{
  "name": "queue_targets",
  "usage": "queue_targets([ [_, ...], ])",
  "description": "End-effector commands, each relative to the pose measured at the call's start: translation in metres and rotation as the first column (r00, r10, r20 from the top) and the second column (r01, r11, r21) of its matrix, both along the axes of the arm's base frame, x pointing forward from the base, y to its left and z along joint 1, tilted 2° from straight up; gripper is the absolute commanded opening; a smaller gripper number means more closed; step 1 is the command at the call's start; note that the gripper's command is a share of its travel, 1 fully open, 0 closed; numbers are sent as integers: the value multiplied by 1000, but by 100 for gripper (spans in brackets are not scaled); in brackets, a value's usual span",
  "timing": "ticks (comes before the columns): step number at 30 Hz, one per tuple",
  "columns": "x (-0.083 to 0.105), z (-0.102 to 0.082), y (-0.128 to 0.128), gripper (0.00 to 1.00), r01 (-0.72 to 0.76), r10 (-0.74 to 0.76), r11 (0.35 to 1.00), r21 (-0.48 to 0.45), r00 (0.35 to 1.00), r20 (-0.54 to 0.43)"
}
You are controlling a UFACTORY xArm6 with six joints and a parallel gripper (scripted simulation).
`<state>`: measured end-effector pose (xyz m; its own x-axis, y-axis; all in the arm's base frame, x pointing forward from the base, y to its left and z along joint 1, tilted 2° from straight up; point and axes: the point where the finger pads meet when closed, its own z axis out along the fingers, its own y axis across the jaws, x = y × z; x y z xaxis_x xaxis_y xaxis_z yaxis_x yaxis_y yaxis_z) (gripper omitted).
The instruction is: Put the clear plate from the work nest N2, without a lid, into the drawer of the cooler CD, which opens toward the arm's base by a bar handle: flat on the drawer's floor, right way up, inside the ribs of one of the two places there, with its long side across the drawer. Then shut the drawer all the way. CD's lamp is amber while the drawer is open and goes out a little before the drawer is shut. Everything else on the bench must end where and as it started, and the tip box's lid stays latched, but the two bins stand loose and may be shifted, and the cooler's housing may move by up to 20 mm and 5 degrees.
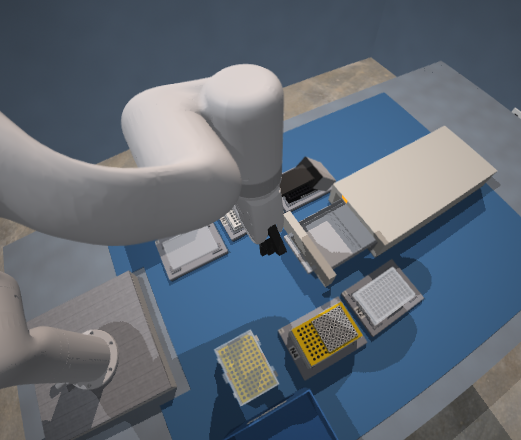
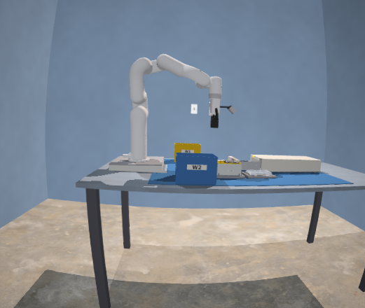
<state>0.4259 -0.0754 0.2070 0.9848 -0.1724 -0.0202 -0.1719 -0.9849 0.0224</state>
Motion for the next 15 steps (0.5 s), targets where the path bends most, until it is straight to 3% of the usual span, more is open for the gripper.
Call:
queue_targets([
  [1,12,-13,-3,21,-120,120,993,2,993,1],
  [8,27,-33,-6,21,-283,283,959,6,959,-2],
  [15,48,-60,-11,21,-497,497,868,13,868,-4],
])
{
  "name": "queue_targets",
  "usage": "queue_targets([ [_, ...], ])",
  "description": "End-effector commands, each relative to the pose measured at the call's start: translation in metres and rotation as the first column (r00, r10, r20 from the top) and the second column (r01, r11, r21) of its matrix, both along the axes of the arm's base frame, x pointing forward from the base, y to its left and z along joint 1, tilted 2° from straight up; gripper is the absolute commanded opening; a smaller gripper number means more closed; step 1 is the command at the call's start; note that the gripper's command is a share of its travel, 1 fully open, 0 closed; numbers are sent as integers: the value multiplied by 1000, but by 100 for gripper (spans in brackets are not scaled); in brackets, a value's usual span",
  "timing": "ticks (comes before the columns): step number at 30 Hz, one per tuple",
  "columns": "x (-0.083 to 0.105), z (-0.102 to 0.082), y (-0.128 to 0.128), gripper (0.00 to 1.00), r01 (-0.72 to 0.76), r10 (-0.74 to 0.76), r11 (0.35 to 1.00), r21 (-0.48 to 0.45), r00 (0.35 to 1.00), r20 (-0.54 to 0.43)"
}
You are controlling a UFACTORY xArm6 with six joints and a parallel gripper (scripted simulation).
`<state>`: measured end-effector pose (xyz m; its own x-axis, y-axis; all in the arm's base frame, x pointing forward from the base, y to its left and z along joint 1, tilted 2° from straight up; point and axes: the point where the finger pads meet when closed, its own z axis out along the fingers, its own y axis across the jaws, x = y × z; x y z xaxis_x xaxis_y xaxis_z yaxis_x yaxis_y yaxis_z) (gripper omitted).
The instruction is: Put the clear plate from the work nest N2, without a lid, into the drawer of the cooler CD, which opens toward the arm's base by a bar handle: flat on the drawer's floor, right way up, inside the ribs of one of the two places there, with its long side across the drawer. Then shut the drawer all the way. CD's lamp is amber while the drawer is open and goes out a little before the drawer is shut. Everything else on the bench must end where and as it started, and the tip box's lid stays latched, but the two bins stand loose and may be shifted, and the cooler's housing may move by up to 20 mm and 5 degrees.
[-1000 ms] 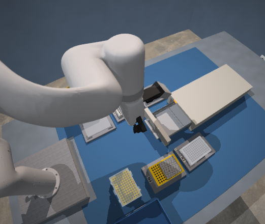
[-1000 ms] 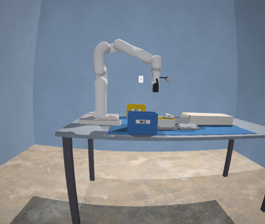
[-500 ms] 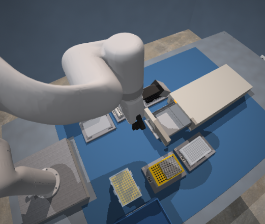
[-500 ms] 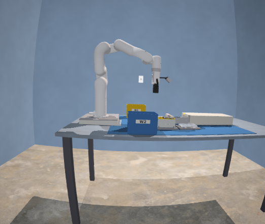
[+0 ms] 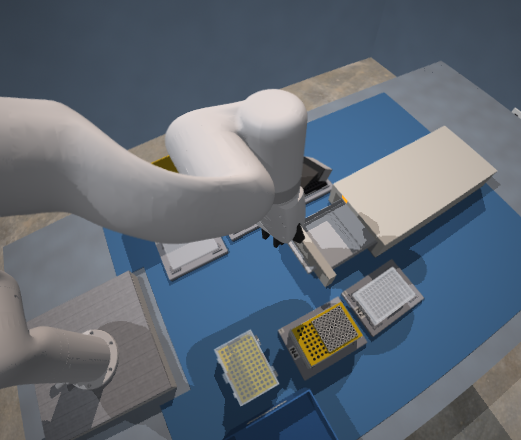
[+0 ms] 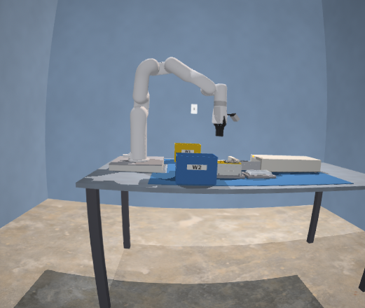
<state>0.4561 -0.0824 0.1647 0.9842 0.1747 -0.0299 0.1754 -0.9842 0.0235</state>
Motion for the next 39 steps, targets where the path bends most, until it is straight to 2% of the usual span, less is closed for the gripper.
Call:
queue_targets([
  [1,21,-22,-5,21,-203,203,979,14,979,1],
  [8,36,-41,-8,21,-362,363,932,18,932,-1],
  [17,63,-76,-15,21,-621,622,783,26,783,-3],
  [21,63,-76,-15,21,-720,720,693,30,694,-3],
  [23,63,-76,-15,21,-720,720,693,30,694,-3],
  [36,63,-76,-15,21,-942,943,332,42,333,1],
  [39,63,-77,-15,21,-942,943,332,42,333,1],
])
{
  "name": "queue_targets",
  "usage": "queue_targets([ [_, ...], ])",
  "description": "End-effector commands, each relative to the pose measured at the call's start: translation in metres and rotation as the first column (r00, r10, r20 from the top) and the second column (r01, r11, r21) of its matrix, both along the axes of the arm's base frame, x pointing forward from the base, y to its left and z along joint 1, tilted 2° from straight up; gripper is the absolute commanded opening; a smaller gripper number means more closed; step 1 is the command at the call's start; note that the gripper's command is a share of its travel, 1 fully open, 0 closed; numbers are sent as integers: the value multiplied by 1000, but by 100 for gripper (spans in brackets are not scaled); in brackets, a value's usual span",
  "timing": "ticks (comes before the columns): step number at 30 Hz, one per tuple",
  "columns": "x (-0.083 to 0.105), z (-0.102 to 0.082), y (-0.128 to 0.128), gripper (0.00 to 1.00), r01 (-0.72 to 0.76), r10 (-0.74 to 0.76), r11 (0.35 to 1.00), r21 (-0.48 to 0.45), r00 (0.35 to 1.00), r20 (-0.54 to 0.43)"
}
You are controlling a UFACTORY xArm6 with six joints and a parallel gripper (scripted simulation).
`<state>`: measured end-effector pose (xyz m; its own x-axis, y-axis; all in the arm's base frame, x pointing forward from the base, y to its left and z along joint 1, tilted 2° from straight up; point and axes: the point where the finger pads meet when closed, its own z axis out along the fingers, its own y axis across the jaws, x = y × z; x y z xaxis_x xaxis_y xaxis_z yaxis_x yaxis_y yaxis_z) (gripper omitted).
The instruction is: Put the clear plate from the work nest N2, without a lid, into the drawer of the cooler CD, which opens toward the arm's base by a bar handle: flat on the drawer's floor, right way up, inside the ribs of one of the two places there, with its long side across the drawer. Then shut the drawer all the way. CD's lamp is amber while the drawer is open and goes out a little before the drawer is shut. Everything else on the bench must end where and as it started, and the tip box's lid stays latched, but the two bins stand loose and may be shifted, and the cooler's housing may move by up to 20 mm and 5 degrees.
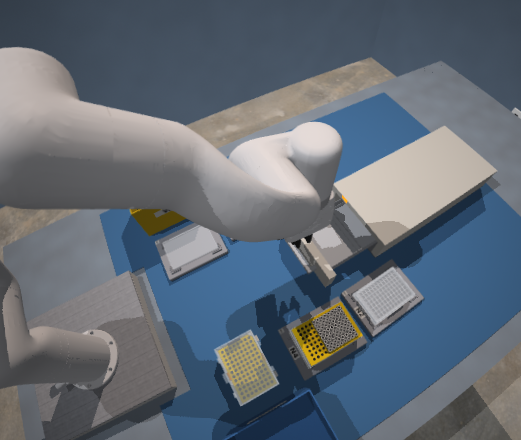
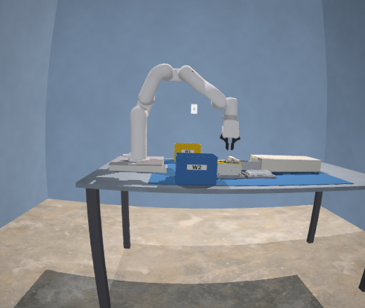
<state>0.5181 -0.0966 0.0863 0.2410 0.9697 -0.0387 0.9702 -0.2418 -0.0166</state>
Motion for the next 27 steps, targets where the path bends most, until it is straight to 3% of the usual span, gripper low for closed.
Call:
queue_targets([
  [1,1,2,0,21,-81,81,997,16,997,3],
  [8,1,2,0,21,-81,81,997,16,997,3],
  [27,1,-26,-1,21,-81,81,997,16,997,3],
])
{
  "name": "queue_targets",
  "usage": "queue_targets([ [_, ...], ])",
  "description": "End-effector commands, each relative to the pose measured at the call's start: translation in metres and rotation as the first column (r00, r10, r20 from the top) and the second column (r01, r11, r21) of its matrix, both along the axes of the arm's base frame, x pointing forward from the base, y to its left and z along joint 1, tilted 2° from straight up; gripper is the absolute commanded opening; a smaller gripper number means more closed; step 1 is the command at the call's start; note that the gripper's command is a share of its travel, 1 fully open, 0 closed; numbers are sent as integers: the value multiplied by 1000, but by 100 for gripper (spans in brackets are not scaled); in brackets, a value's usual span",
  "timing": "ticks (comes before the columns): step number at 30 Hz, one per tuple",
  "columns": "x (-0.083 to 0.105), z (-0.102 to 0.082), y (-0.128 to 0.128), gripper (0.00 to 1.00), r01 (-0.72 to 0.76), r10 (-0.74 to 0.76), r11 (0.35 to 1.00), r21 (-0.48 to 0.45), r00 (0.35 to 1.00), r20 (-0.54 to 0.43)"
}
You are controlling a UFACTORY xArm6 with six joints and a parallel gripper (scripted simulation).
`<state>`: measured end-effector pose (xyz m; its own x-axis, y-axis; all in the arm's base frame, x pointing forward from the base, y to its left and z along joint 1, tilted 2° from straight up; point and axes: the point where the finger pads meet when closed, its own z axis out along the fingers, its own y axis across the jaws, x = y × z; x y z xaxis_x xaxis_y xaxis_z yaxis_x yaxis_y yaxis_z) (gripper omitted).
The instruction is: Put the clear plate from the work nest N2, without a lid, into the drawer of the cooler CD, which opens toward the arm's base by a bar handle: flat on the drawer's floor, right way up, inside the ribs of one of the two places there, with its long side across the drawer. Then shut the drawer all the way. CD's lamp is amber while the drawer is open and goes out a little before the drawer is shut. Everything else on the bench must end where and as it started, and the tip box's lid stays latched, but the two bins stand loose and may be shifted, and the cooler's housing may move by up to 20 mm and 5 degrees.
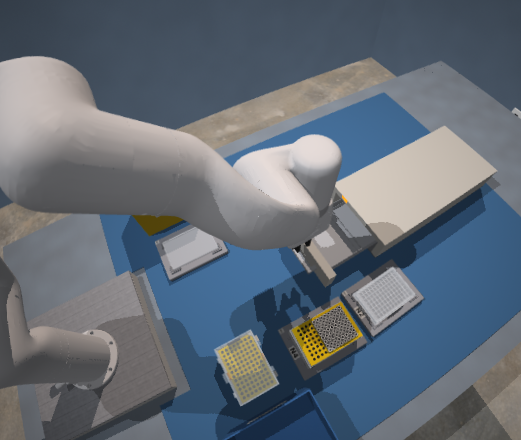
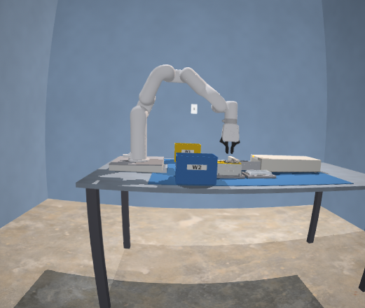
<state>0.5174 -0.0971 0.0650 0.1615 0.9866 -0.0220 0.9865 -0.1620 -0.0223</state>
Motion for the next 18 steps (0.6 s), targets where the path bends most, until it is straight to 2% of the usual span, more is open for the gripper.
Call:
queue_targets([
  [1,1,-7,0,21,0,0,1000,-1,1000,5],
  [18,1,-32,-1,21,0,0,1000,-1,1000,5],
])
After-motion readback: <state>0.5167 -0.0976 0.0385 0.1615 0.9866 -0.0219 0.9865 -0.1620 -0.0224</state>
